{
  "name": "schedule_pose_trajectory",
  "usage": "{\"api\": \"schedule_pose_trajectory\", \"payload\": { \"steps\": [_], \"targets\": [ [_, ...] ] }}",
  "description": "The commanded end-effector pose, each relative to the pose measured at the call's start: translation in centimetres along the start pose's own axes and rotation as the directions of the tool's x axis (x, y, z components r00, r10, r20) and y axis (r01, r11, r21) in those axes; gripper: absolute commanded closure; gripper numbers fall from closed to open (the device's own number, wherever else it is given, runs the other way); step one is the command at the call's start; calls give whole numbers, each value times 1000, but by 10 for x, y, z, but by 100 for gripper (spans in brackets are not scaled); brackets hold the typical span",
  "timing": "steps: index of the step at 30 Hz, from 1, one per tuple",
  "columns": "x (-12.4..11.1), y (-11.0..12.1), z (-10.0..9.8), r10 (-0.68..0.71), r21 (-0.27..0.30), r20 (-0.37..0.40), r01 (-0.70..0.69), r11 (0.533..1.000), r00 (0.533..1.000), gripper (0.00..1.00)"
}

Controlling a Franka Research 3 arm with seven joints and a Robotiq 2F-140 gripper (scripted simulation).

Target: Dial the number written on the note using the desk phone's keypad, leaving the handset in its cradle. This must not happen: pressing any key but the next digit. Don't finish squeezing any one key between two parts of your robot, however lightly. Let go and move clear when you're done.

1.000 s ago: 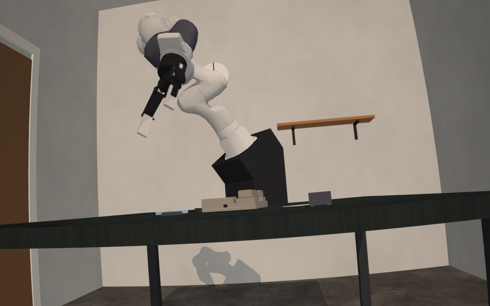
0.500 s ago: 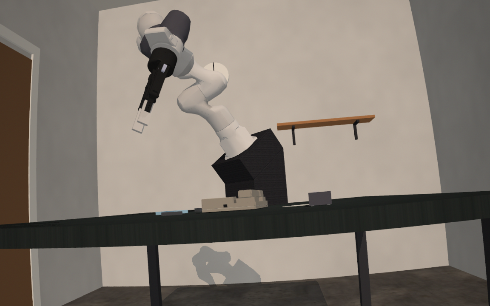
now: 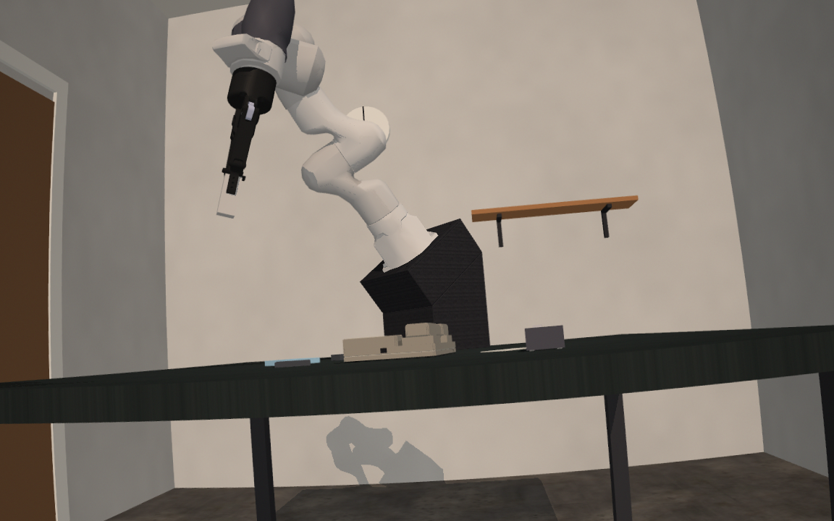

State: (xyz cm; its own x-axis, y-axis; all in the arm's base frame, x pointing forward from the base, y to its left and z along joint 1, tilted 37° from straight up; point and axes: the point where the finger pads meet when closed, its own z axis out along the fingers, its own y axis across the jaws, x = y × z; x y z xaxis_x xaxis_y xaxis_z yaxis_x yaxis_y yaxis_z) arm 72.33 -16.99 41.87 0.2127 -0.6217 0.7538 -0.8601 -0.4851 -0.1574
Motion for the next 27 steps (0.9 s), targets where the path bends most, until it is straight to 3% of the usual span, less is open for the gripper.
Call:
{"api": "schedule_pose_trajectory", "payload": {
  "steps": [1,2,3,6,7,11,12,16,17,23,24,27],
  "targets": [
    [-4,20,-1,-94,-72,63,99,993,994,100],
    [-4,20,-1,-94,-72,63,99,993,994,100],
    [-14,33,-11,-91,-102,143,106,989,985,100],
    [-14,33,-11,-91,-102,143,106,989,985,100],
    [-28,44,-25,-92,-122,237,123,985,967,100],
    [-28,44,-25,-92,-122,237,123,985,967,100],
    [-47,53,-43,-99,-126,341,150,981,935,100],
    [-47,53,-43,-99,-126,341,150,981,935,100],
    [-69,60,-66,-116,-110,453,185,977,884,100],
    [-69,60,-66,-116,-110,453,185,977,884,100],
    [-94,64,-96,-146,-68,566,223,972,812,100],
    [-94,64,-96,-146,-68,566,223,972,812,100]
  ]
}}
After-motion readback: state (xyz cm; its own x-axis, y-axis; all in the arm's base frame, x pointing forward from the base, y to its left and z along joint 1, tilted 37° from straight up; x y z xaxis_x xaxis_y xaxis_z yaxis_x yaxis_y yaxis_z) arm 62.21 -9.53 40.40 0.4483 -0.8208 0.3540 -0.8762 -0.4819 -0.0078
